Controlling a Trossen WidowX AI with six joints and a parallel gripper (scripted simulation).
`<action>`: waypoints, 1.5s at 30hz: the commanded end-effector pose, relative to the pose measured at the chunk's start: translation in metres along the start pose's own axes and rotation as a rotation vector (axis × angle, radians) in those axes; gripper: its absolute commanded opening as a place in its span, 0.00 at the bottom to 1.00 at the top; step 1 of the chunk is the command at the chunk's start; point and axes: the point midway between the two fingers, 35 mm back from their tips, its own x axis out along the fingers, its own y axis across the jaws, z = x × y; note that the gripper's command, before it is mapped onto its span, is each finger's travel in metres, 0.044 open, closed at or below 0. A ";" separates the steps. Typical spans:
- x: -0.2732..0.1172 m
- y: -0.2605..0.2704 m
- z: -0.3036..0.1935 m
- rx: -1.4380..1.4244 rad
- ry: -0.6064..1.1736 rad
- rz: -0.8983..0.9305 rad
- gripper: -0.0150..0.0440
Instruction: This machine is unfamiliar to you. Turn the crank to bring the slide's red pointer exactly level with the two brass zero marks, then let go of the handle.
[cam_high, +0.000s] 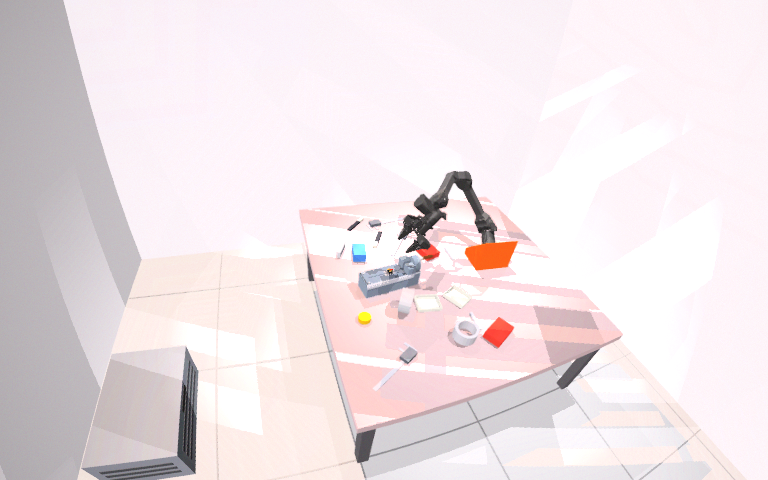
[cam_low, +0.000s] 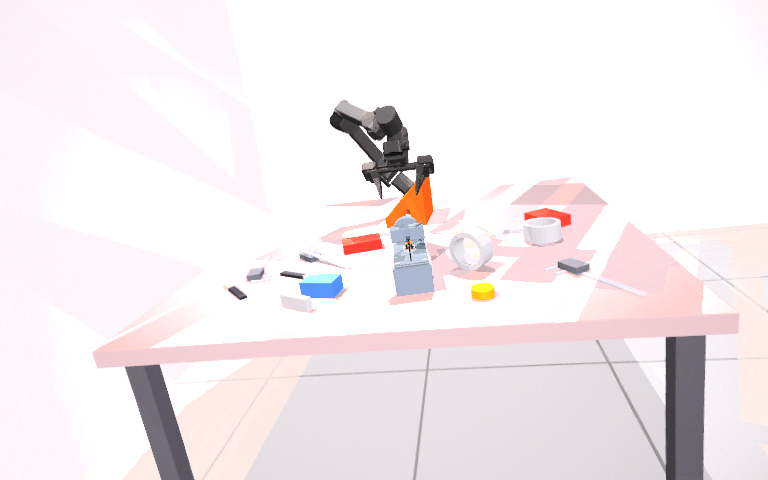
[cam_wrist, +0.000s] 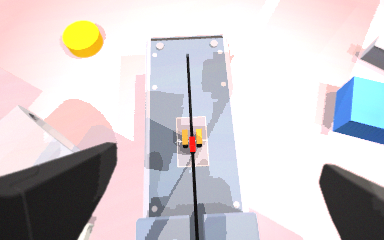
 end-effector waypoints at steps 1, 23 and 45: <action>0.007 0.002 0.000 -0.001 0.012 -0.008 1.00; 0.054 0.001 -0.040 -0.001 0.012 -0.011 1.00; -0.004 0.001 -0.009 -0.011 0.002 0.003 1.00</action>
